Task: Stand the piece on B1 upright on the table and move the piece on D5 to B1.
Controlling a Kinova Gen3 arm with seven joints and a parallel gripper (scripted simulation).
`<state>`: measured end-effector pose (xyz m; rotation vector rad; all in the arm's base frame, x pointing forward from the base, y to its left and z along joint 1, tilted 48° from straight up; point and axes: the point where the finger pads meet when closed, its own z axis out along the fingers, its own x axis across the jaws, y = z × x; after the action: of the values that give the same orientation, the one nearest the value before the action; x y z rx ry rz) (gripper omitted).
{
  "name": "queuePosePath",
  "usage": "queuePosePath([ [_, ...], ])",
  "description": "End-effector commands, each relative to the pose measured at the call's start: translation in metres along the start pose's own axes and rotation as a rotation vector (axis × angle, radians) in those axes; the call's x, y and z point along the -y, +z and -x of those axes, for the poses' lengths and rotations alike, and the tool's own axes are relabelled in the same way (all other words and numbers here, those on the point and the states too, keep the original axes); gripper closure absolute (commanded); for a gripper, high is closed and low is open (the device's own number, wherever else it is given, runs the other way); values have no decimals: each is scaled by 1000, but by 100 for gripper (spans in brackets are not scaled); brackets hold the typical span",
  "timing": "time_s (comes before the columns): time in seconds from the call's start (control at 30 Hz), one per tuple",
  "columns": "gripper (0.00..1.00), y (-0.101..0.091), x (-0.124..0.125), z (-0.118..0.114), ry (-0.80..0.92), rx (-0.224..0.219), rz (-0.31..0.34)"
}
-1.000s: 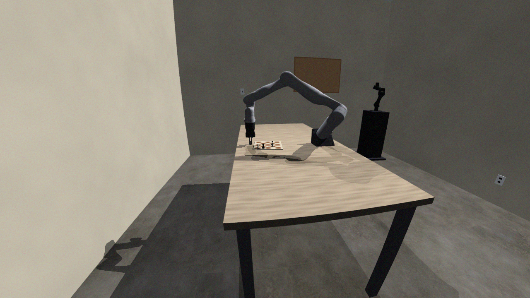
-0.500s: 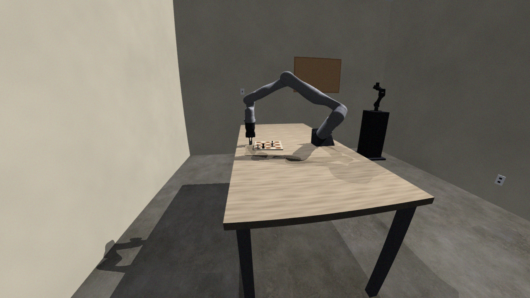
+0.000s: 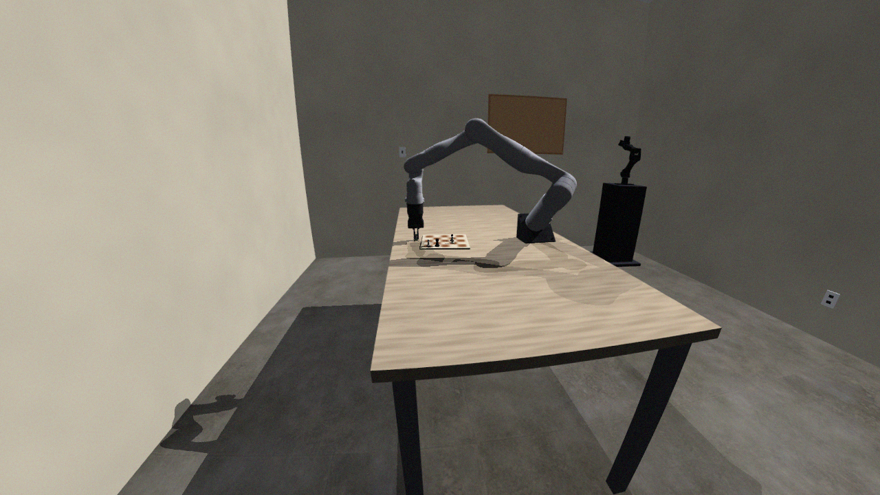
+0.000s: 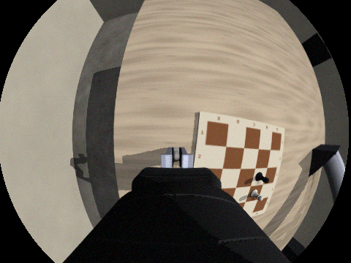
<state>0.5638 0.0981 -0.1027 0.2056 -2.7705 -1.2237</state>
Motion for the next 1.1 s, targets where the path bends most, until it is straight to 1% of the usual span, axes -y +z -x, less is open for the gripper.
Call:
queuePosePath([
  [0.0, 100, -2, 0, 1, 0, 3, -1],
  [0.13, 100, -2, 0, 1, 0, 3, -1],
  [0.17, 86, -2, 0, 1, 0, 3, -1],
  [0.23, 86, -2, 0, 1, 0, 3, -1],
  [0.27, 73, -2, 0, 1, 0, 3, -1],
  [0.33, 73, -2, 0, 1, 0, 3, -1],
  [0.37, 59, -2, 0, 1, 0, 3, -1],
  [0.43, 59, -2, 0, 1, 0, 3, -1],
  [0.47, 46, -2, 0, 1, 0, 3, -1],
  [0.53, 46, -2, 0, 1, 0, 3, -1],
  [0.57, 32, -2, 0, 1, 0, 3, -1],
  [0.97, 32, -2, 0, 1, 0, 3, -1],
  [1.07, 32, -5, 0, 1, 0, 3, -1],
])
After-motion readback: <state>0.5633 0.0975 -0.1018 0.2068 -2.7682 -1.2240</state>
